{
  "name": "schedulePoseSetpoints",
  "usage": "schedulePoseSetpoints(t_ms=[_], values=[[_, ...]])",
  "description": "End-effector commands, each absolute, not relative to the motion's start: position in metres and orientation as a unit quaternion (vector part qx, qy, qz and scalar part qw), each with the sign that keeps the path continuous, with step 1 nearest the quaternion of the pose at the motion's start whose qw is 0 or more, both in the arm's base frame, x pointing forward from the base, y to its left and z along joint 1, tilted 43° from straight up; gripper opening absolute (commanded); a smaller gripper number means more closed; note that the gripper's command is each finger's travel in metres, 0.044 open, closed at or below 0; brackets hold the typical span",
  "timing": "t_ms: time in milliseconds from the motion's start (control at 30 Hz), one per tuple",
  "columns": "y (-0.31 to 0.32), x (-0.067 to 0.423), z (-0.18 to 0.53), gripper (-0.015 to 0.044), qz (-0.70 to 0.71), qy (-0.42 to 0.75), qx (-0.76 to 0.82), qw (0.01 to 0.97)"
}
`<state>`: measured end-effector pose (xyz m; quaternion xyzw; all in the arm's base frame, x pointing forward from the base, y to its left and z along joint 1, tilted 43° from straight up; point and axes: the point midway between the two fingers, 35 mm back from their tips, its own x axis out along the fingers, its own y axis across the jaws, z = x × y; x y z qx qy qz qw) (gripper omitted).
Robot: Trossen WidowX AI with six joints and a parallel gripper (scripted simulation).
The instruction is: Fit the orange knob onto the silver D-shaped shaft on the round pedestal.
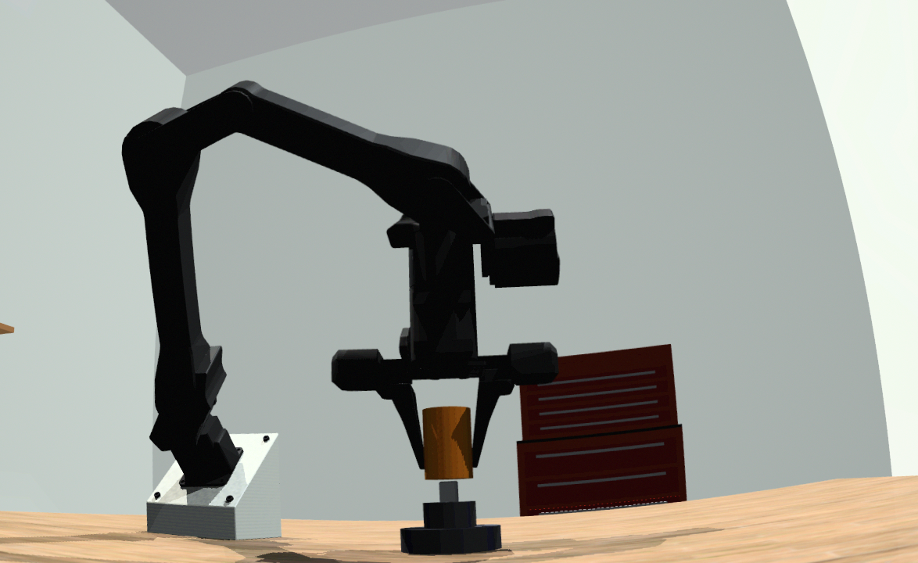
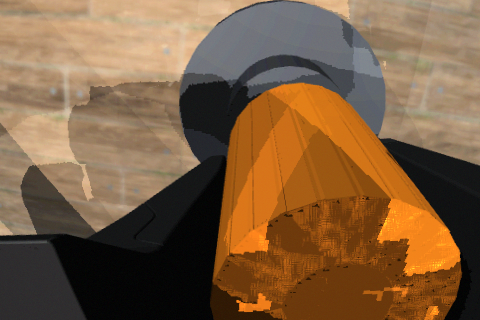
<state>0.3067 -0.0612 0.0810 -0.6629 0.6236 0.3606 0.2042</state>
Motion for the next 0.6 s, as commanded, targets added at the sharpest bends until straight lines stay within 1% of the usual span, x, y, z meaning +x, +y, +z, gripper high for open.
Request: schedulePoseSetpoints(t_ms=[0, 567], values=[[-0.0605, 0.3072, 0.0807, 0.0, 0.368, 0.617, -0.667, 0.195], [-0.065, 0.3062, 0.08, 0.0, 0.368, 0.618, -0.667, 0.195]])
